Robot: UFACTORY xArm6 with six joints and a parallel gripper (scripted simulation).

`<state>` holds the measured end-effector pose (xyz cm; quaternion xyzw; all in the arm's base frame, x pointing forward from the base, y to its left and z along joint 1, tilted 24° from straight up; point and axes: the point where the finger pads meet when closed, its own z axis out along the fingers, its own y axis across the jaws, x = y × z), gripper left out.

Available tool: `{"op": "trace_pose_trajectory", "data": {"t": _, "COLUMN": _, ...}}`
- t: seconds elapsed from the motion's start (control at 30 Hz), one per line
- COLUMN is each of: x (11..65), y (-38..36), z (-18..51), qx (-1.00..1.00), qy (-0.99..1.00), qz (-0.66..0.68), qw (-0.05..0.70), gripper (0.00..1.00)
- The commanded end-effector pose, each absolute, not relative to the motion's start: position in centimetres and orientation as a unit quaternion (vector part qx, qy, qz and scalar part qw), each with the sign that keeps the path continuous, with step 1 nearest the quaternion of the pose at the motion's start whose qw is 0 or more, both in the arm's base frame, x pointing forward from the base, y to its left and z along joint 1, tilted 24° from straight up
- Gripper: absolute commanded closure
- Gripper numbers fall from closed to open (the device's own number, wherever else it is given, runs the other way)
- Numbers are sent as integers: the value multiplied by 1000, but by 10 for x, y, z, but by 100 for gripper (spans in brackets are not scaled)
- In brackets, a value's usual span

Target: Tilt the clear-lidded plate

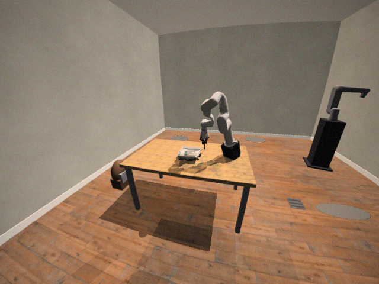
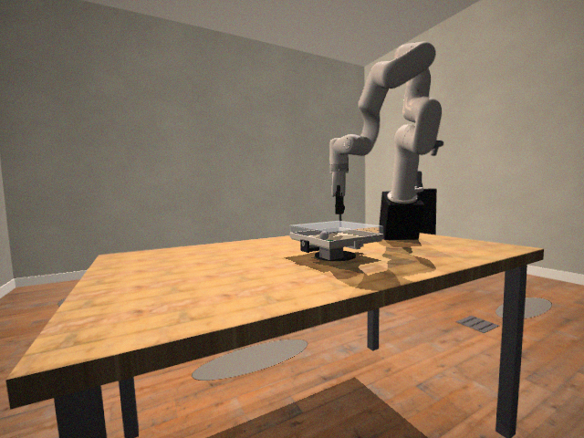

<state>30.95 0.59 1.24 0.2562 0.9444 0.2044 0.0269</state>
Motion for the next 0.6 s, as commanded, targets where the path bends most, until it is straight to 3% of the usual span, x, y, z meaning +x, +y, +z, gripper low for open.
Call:
{"op": "trace_pose_trajectory", "data": {"t": 0.0, "x": 309, "y": 5, "z": 13, "qx": 257, "qy": 944, "qz": 204, "qw": 27, "gripper": 100}}
{"op": "trace_pose_trajectory", "data": {"t": 0.57, "x": 309, "y": 5, "z": 10, "qx": 257, "qy": 944, "qz": 204, "qw": 27, "gripper": 100}}
